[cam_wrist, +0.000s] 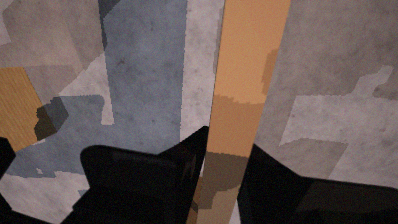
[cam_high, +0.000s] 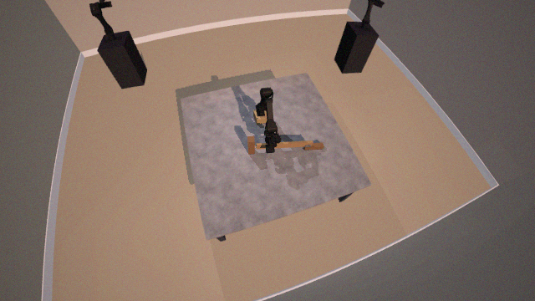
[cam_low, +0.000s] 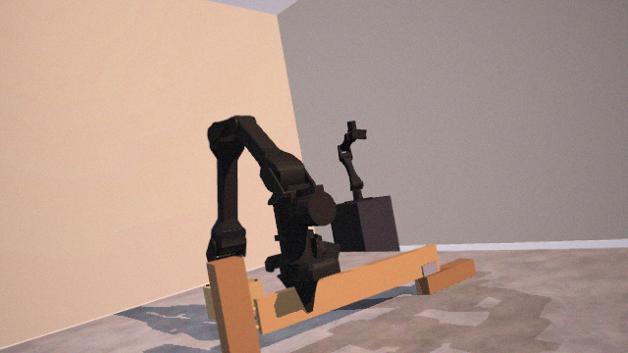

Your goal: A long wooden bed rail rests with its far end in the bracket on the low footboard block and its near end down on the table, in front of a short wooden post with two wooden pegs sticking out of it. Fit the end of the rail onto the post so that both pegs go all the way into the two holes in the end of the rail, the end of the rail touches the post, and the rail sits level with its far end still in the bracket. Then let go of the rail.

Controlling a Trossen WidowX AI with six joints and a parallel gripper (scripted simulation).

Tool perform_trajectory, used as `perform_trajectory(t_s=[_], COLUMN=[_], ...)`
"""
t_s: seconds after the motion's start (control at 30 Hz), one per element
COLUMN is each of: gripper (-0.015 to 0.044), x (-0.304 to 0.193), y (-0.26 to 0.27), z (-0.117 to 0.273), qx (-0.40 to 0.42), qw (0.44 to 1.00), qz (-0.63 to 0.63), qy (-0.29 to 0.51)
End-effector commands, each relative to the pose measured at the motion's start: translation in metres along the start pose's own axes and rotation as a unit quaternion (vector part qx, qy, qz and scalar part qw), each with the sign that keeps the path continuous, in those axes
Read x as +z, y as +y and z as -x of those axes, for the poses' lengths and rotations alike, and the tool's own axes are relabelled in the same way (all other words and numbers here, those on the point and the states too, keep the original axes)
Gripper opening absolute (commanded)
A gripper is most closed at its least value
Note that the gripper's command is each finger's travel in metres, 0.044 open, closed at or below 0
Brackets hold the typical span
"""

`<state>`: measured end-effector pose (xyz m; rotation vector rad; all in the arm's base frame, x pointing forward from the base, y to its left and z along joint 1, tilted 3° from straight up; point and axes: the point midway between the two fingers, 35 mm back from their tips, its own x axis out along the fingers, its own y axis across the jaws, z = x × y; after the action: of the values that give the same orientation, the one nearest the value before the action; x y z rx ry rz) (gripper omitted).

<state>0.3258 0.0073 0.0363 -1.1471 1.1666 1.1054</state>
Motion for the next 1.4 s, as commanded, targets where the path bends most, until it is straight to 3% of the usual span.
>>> perform_trajectory(t_s=[0.0, 1.37], gripper=[0.0000, 0.0000], x=[-0.003, -0.016], y=[0.000, 0.000], z=[0.000, -0.001], qx=[0.000, 0.000], qw=[1.000, 1.000], qz=[0.001, 0.001], qy=[0.001, 0.001])
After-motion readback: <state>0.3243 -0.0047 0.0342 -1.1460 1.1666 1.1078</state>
